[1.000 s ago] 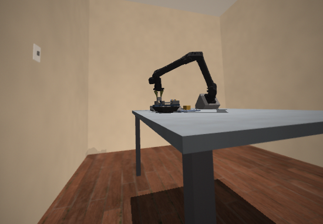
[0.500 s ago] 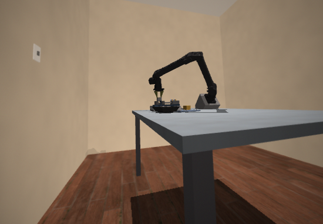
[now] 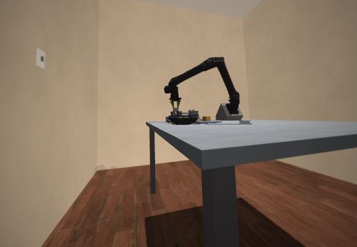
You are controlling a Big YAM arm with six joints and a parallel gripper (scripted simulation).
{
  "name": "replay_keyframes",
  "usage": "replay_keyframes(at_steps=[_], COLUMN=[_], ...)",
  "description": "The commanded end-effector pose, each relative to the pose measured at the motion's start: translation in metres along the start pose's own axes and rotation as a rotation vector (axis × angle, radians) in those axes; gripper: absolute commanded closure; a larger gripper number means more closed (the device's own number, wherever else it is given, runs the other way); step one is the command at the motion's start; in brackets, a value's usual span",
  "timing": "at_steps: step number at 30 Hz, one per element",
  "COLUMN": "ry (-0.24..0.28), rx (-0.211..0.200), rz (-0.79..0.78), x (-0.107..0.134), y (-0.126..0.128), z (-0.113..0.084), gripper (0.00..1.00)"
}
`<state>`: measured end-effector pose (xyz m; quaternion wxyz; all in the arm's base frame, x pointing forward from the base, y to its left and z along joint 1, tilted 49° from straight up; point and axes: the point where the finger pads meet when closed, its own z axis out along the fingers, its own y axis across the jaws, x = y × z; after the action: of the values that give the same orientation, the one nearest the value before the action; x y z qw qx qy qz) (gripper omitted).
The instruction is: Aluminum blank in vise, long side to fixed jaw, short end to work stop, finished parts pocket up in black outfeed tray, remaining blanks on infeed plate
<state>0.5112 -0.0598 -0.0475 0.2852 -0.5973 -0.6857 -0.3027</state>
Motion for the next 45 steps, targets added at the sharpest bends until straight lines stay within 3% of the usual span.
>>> replay_keyframes(at_steps=[1,21,45], ry=[0.004,0.006,0.0], rx=[0.01,0.013,0.002], rz=[-0.002,-0.001,-0.009], x=[0.0034,0.0023,0.0038], y=[0.002,0.0013,0.0053], z=[0.0099,0.0163,0.0109], gripper=[1.0,1.0,1.0])
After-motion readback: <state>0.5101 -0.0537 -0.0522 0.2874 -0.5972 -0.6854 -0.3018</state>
